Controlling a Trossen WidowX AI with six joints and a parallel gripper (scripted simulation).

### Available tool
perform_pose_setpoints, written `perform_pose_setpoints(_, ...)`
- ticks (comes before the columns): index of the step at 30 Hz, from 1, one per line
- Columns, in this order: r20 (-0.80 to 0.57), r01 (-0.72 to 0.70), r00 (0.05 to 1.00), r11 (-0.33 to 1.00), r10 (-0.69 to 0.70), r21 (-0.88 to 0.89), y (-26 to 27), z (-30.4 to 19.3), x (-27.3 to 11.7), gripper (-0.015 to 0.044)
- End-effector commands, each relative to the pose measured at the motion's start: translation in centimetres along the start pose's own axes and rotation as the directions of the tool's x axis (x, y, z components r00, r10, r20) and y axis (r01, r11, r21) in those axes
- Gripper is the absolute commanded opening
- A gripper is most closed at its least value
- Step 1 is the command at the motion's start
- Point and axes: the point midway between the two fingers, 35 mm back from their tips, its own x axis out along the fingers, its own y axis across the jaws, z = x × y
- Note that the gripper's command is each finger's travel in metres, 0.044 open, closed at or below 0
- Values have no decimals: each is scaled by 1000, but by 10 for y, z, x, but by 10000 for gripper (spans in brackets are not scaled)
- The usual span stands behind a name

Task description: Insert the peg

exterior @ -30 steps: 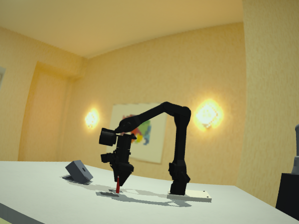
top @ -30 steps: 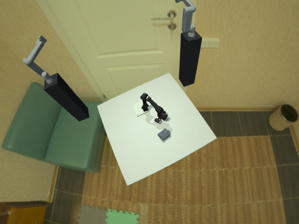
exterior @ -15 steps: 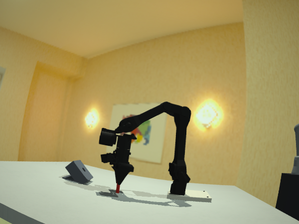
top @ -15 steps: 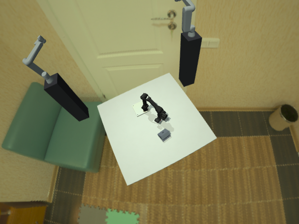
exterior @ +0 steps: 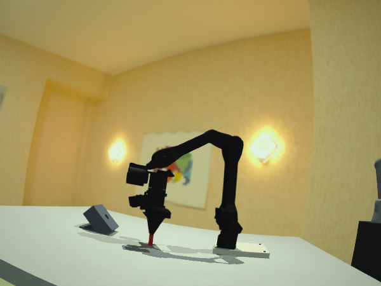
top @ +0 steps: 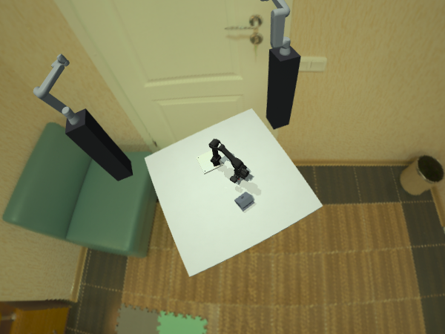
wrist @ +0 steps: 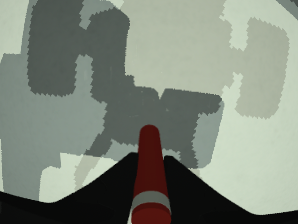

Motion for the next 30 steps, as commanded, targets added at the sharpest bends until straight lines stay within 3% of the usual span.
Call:
perform_pose_setpoints(1, 10, 0, 1000, 1000, 0, 1, 0, 3, -13, 0)
perform_pose_setpoints(19, 3, -4, 1000, 1000, 4, 5, -1, 3, -75, 0)
perform_pose_setpoints(30, 58, -4, 998, 1000, 4, -9, -9, 8, -75, 0)
